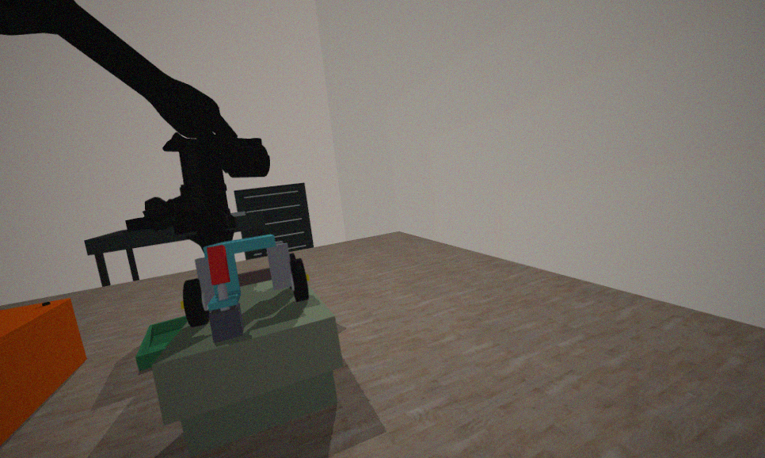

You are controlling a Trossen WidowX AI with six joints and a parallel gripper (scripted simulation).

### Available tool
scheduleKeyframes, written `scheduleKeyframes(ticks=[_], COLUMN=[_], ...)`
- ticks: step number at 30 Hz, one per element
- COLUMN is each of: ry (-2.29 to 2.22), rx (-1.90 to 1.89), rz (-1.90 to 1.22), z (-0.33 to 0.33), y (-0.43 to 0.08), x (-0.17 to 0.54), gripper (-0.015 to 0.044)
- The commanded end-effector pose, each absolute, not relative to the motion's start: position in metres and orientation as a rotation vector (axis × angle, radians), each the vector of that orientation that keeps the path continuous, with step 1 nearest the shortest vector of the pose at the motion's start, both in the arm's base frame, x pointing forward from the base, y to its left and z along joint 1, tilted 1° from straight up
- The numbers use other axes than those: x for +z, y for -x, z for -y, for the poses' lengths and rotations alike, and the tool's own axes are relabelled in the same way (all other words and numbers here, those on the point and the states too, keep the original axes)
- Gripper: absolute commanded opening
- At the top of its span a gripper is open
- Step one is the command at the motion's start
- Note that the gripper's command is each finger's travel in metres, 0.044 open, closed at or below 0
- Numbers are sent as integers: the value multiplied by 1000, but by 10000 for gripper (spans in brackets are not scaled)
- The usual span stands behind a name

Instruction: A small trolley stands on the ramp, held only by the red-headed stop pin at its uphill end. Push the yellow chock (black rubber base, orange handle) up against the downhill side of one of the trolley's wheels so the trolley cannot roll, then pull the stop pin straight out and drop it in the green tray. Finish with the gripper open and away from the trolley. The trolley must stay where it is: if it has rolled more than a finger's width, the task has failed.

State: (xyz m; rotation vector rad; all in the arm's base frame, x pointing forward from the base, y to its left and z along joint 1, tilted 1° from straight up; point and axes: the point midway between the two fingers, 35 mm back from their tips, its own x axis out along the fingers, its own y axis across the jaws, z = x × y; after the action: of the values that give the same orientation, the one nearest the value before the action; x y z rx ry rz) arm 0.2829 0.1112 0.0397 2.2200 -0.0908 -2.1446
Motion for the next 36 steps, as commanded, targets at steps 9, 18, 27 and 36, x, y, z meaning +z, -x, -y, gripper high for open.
scheduleKeyframes(ticks=[9,18,27,36], ry=[-2220,-2219,-2219,-2358], rx=[-2145,-2138,-2138,-2200], rz=[94,99,99,192], z=[-111,-115,-117,-105], y=[-283,-280,-280,-290], x=[41,73,100,110], gripper=[190,190,190,190])
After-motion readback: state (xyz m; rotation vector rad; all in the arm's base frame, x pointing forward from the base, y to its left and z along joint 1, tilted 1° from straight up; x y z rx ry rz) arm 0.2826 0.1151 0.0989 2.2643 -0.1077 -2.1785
